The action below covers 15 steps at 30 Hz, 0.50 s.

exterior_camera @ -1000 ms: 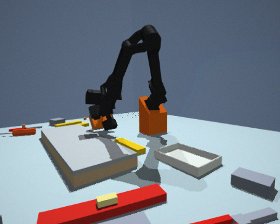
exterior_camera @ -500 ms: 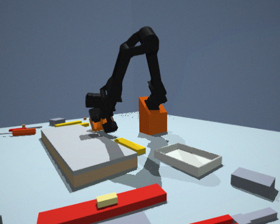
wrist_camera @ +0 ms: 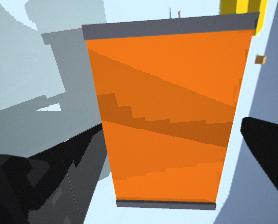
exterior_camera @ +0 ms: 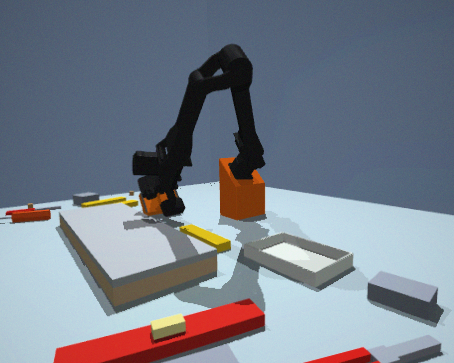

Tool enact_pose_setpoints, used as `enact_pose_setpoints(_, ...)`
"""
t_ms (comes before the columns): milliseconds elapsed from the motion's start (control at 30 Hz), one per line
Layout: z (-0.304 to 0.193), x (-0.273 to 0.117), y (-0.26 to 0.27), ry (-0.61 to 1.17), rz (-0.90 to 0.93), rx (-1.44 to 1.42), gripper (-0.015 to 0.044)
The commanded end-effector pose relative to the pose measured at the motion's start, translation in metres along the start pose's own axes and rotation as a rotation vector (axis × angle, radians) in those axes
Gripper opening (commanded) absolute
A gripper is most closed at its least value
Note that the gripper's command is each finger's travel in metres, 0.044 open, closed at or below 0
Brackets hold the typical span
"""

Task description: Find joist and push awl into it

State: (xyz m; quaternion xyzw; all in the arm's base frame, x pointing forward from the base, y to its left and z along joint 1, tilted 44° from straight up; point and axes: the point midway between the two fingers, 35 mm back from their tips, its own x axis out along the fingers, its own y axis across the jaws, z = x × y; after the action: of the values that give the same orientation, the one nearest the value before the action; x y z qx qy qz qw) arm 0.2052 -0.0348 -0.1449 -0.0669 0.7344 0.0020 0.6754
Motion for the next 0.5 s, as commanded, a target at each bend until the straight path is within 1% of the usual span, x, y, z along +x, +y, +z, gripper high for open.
enact_pose_setpoints(0,0.000,-0.004,-0.001,0.001,-0.005,0.000,0.0440)
enact_pose_setpoints(467,0.001,-0.018,0.000,0.000,-0.004,-0.001,0.0440)
